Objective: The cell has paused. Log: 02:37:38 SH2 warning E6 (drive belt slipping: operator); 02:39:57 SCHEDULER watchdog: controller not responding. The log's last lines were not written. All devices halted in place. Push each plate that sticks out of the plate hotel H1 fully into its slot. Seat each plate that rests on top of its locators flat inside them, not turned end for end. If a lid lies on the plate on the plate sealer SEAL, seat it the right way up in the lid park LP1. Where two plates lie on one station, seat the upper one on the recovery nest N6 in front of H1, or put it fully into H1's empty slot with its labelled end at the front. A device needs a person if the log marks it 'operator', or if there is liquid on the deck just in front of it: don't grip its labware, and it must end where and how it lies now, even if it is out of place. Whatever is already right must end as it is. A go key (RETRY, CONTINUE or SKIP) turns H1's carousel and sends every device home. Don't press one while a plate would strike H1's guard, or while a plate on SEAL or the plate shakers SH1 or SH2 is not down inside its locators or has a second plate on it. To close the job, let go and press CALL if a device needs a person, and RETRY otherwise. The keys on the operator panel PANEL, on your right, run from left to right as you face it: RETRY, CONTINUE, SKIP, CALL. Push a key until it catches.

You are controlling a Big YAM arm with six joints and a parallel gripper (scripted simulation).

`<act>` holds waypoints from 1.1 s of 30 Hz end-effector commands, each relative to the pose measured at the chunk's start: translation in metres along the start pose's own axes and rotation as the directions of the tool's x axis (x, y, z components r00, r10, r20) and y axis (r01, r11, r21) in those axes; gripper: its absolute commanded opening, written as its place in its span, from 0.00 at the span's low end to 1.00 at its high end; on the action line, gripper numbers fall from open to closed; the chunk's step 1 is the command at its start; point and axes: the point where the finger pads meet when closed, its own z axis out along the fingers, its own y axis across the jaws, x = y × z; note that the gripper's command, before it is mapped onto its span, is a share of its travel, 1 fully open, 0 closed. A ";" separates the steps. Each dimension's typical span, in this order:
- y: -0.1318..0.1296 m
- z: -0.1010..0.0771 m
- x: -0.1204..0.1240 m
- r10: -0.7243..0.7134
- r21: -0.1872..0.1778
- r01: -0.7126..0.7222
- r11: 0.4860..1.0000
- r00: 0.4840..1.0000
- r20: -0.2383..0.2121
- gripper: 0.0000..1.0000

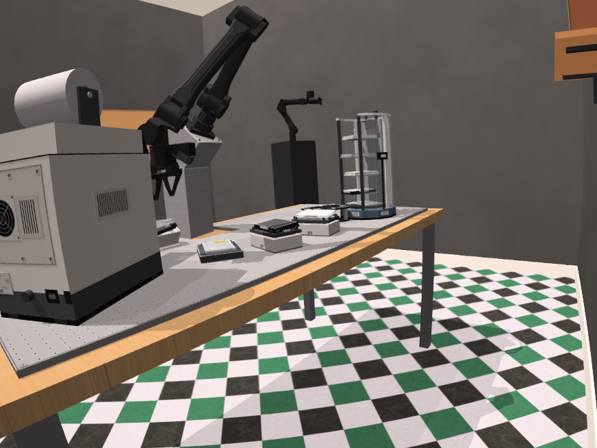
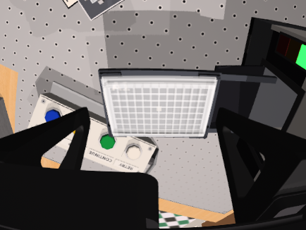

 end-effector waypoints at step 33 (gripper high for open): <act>-0.001 -0.059 -0.027 0.157 0.024 -0.157 0.987 0.988 0.008 1.00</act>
